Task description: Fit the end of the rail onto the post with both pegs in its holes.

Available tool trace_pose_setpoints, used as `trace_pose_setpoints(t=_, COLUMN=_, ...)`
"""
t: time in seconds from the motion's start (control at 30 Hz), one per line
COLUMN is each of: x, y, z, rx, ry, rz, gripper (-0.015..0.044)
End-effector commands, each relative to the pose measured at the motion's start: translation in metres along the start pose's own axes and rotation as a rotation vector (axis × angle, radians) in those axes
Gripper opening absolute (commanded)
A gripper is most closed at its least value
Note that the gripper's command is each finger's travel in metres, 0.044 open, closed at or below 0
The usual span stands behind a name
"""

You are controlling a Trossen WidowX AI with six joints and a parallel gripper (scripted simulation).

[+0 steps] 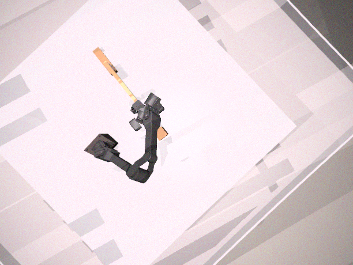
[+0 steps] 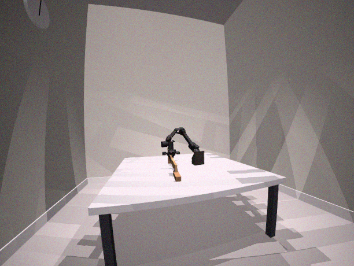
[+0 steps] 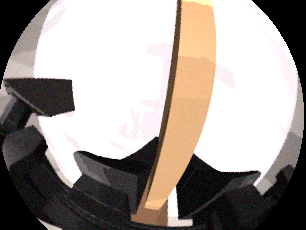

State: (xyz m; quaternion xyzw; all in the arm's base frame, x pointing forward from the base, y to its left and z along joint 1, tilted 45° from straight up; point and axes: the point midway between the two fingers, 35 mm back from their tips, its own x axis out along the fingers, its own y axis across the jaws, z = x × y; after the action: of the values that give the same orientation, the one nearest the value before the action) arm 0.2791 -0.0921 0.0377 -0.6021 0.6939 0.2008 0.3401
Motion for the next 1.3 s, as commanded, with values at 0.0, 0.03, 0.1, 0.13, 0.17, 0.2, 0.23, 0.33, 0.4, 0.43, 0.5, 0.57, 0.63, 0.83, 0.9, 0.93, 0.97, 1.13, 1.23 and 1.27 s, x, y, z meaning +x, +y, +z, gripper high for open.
trace_pose_setpoints(t=0.0, x=-0.0030, y=-0.0004, z=-0.0009, rx=-0.003, ry=0.006, rz=-0.004, gripper=0.0000)
trace_pose_setpoints(t=0.03, x=-0.0030, y=-0.0004, z=-0.0006, rx=-0.003, ry=0.006, rz=-0.004, gripper=0.0000)
trace_pose_setpoints(t=0.1, x=-0.0031, y=-0.0004, z=0.0000, rx=-0.003, ry=0.006, rz=-0.004, gripper=0.0000)
trace_pose_setpoints(t=0.13, x=-0.0031, y=-0.0004, z=0.0003, rx=-0.003, ry=0.006, rz=-0.004, gripper=0.0000)
trace_pose_setpoints(t=0.17, x=-0.0032, y=-0.0004, z=0.0007, rx=-0.003, ry=0.006, rz=-0.004, gripper=0.0000)
trace_pose_setpoints(t=0.2, x=-0.0032, y=-0.0004, z=0.0010, rx=-0.003, ry=0.006, rz=-0.004, gripper=0.0000)
trace_pose_setpoints(t=0.23, x=-0.0032, y=-0.0005, z=0.0013, rx=-0.003, ry=0.006, rz=-0.004, gripper=0.0000)
trace_pose_setpoints(t=0.33, x=-0.0031, y=-0.0006, z=0.0023, rx=-0.003, ry=0.006, rz=-0.004, gripper=0.0000)
trace_pose_setpoints(t=0.4, x=-0.0028, y=-0.0007, z=0.0028, rx=-0.003, ry=0.006, rz=-0.004, gripper=0.0000)
trace_pose_setpoints(t=0.43, x=-0.0027, y=-0.0007, z=0.0030, rx=-0.003, ry=0.006, rz=-0.004, gripper=0.0000)
trace_pose_setpoints(t=0.5, x=-0.0023, y=-0.0008, z=0.0032, rx=-0.003, ry=0.006, rz=-0.004, gripper=0.0000)
trace_pose_setpoints(t=0.57, x=-0.0020, y=-0.0008, z=0.0033, rx=-0.003, ry=0.006, rz=-0.004, gripper=0.0000)
trace_pose_setpoints(t=0.63, x=-0.0018, y=-0.0008, z=0.0033, rx=-0.003, ry=0.006, rz=-0.004, gripper=0.0000)
trace_pose_setpoints(t=0.83, x=-0.0008, y=-0.0009, z=0.0033, rx=-0.003, ry=0.006, rz=-0.004, gripper=0.0000)
trace_pose_setpoints(t=0.9, x=-0.0006, y=-0.0009, z=0.0033, rx=-0.003, ry=0.006, rz=-0.004, gripper=0.0000)
trace_pose_setpoints(t=0.93, x=-0.0006, y=-0.0009, z=0.0033, rx=-0.003, ry=0.006, rz=-0.004, gripper=0.0000)
trace_pose_setpoints(t=0.97, x=-0.0006, y=-0.0009, z=0.0033, rx=-0.003, ry=0.006, rz=-0.004, gripper=0.0000)
trace_pose_setpoints(t=1.13, x=-0.0006, y=-0.0009, z=0.0033, rx=-0.003, ry=0.006, rz=-0.004, gripper=0.0000)
trace_pose_setpoints(t=1.23, x=-0.0007, y=-0.0009, z=0.0032, rx=-0.003, ry=0.006, rz=-0.004, gripper=0.0000)
trace_pose_setpoints(t=1.27, x=-0.0007, y=-0.0009, z=0.0030, rx=-0.003, ry=0.006, rz=-0.004, gripper=0.0000)
